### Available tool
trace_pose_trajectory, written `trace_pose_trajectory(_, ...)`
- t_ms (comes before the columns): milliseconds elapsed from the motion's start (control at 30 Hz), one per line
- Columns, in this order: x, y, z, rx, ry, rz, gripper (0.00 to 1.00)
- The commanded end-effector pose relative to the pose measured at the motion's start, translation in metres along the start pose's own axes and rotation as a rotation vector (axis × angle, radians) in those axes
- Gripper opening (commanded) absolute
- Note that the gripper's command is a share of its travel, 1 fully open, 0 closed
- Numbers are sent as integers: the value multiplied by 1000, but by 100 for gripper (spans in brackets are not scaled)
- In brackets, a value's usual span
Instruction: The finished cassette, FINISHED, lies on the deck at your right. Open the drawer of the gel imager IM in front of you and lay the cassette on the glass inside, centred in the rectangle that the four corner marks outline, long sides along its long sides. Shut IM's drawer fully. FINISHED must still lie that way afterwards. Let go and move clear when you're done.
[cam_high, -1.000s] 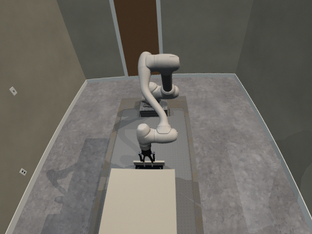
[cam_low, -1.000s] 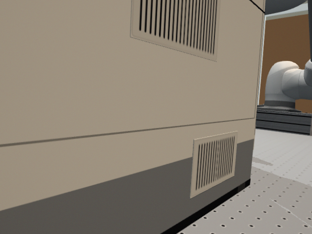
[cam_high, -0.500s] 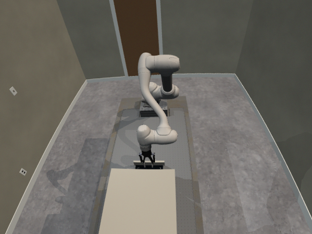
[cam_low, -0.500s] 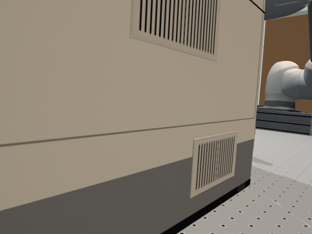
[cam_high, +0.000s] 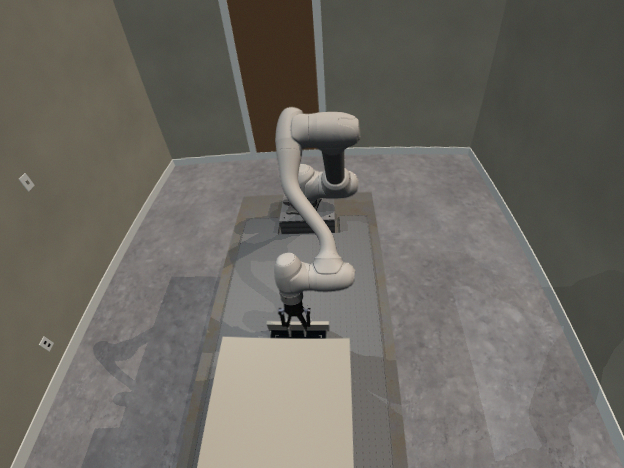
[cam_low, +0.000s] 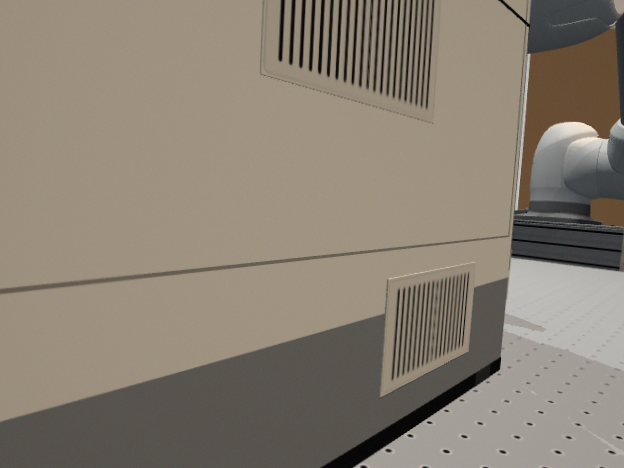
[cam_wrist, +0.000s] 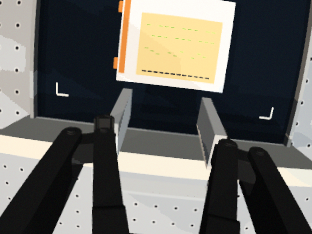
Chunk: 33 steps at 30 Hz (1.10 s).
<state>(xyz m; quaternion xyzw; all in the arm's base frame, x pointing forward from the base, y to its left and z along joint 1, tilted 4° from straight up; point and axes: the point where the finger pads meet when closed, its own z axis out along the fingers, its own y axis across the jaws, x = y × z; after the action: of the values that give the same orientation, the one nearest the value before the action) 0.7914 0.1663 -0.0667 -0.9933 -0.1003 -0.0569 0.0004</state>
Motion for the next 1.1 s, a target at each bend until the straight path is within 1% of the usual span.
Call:
trace_pose_trajectory(0,0,0,2,0,0,0,46)
trace_pose_trajectory(1067,-2,0,11,0,0,0,46)
